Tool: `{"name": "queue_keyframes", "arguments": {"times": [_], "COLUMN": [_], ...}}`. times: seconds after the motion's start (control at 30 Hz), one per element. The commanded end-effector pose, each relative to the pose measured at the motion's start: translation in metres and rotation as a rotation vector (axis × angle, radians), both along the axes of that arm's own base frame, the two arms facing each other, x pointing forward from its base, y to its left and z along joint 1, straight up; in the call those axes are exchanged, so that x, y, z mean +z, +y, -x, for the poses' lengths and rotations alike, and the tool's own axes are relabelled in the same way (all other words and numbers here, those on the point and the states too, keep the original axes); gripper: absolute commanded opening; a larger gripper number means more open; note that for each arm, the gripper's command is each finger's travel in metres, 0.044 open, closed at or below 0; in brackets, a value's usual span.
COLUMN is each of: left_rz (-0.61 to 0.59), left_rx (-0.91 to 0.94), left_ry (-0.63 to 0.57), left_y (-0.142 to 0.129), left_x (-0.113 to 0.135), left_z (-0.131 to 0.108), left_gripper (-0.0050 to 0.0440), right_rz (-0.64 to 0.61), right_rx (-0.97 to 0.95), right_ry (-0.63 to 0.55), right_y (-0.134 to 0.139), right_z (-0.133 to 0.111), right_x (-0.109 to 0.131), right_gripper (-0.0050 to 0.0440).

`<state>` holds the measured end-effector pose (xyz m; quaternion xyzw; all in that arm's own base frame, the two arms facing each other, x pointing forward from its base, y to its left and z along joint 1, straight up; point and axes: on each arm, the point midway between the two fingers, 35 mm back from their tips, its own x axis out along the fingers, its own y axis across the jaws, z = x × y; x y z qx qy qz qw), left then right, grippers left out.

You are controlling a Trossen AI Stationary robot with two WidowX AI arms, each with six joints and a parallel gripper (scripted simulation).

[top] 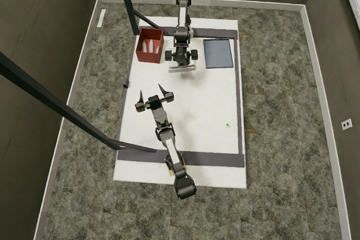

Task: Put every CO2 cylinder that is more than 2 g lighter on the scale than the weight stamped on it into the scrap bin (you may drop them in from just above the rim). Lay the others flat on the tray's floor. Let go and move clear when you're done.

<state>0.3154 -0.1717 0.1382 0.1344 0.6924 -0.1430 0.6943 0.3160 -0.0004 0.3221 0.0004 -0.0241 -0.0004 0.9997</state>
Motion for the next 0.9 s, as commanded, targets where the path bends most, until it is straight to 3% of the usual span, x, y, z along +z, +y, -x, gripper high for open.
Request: {"name": "queue_keyframes", "arguments": {"times": [0.0, 0.2, 0.33, 0.47, 0.67, 0.87], "left_rz": [-0.002, 0.01, 0.005, 0.005, 0.005, 0.004], "left_rx": [-0.007, -0.004, -0.003, -0.002, -0.002, -0.002], "left_ry": [-0.018, -0.033, -0.024, -0.023, -0.022, -0.02], "left_y": [-0.001, 0.001, 0.004, 0.011, 0.018, 0.029], "left_x": [0.011, 0.018, 0.01, -0.002, -0.014, -0.031], "left_z": [-0.003, 0.001, 0.011, 0.028, 0.045, 0.071], "left_gripper": [-0.005, -0.005, -0.005, -0.005, -0.005, -0.005], "right_rz": [0.001, -0.004, -0.047, -0.136, -0.202, -0.277], "right_rx": [0.001, -0.002, -0.043, -0.168, -0.303, -0.492], "right_ry": [-0.02, -0.029, 0.024, 0.138, 0.203, 0.2], "right_y": [0.0, 0.001, -0.001, -0.006, -0.011, -0.015], "right_z": [0.002, 0.002, -0.002, -0.004, 0.0, 0.009], "right_x": [0.008, 0.014, 0.007, -0.004, -0.007, 0.005], "right_gripper": [0.044, 0.044, 0.044, 0.044, 0.044, 0.044]}}
